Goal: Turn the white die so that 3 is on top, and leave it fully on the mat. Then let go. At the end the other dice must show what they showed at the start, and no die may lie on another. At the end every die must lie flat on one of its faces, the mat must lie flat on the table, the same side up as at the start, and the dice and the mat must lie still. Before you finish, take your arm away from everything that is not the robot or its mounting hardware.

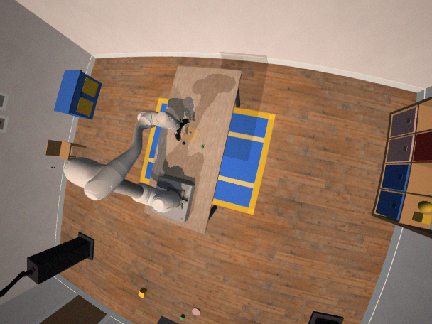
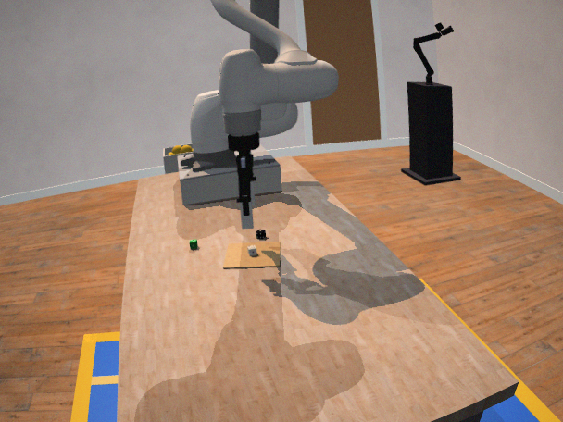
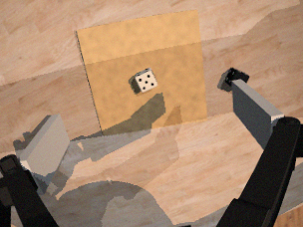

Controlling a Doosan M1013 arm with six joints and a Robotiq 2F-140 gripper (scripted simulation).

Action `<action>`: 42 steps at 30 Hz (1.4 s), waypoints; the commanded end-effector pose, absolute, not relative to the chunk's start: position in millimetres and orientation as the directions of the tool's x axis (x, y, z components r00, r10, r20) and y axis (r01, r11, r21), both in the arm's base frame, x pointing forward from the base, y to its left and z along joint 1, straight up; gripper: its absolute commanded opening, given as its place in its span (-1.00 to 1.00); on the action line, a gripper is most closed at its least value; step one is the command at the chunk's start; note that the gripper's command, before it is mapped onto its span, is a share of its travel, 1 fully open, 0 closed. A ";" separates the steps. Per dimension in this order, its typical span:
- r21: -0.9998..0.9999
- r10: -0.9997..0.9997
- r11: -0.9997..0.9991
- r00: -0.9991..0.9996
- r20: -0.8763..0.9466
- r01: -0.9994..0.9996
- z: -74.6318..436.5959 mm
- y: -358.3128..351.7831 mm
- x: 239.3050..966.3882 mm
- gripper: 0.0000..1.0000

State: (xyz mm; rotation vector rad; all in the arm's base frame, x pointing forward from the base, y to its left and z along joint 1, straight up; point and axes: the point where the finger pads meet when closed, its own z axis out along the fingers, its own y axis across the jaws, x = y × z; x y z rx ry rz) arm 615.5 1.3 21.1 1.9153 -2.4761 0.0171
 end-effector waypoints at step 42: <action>0.003 -1.000 0.010 -0.010 0.002 -1.000 20.3 1.3 615.5 -0.57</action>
